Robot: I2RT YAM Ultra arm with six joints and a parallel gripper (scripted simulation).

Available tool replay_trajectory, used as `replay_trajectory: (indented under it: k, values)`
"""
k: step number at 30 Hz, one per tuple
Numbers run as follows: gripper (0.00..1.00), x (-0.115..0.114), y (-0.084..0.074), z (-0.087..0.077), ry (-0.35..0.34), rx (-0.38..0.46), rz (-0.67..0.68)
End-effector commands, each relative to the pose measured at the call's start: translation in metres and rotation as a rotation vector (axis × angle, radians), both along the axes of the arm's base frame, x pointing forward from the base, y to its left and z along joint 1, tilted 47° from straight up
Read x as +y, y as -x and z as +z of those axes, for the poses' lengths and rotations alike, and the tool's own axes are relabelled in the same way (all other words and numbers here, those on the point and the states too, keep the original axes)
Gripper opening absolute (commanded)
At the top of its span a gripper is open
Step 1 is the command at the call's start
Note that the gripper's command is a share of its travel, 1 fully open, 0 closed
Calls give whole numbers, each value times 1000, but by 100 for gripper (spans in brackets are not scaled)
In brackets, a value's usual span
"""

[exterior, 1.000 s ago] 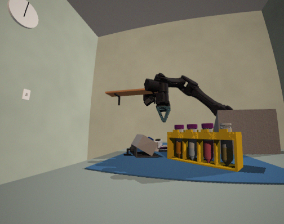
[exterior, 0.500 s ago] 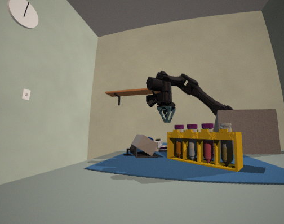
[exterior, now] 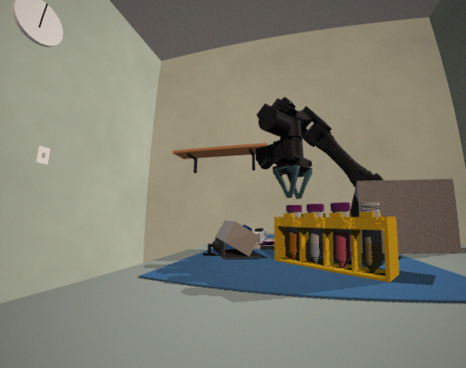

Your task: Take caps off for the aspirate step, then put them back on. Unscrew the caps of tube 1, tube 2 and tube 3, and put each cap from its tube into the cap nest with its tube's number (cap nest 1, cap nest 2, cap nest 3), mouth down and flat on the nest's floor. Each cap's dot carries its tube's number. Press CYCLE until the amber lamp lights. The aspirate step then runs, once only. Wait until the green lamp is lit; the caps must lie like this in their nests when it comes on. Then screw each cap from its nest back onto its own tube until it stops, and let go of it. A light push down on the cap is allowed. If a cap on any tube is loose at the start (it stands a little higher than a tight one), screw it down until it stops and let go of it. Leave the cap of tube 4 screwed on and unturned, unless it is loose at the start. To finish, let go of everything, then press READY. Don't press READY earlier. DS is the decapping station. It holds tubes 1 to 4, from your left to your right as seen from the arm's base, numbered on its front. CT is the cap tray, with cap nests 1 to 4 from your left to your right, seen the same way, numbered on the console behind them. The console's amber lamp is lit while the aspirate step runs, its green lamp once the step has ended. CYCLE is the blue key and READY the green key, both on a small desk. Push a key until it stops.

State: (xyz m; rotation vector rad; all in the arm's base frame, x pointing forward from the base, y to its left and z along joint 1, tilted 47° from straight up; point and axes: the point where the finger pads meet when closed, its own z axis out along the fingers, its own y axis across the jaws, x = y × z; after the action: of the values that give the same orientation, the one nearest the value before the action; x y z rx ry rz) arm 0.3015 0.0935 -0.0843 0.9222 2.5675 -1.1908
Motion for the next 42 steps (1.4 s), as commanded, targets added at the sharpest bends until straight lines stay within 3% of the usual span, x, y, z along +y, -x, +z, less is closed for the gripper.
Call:
replay_trajectory:
  k: [1, 7, 9, 17, 42]
  values:
    - [49, 30, 11, -13, -19, -46, -6]
    - [49, 62, 33, -44, -20, -46, -7]
    - [49, 62, 33, -44, -20, -46, -7]
    - [49, 105, 63, -85, -22, -46, -7]
    - [49, 108, 63, -84, -22, -46, -7]
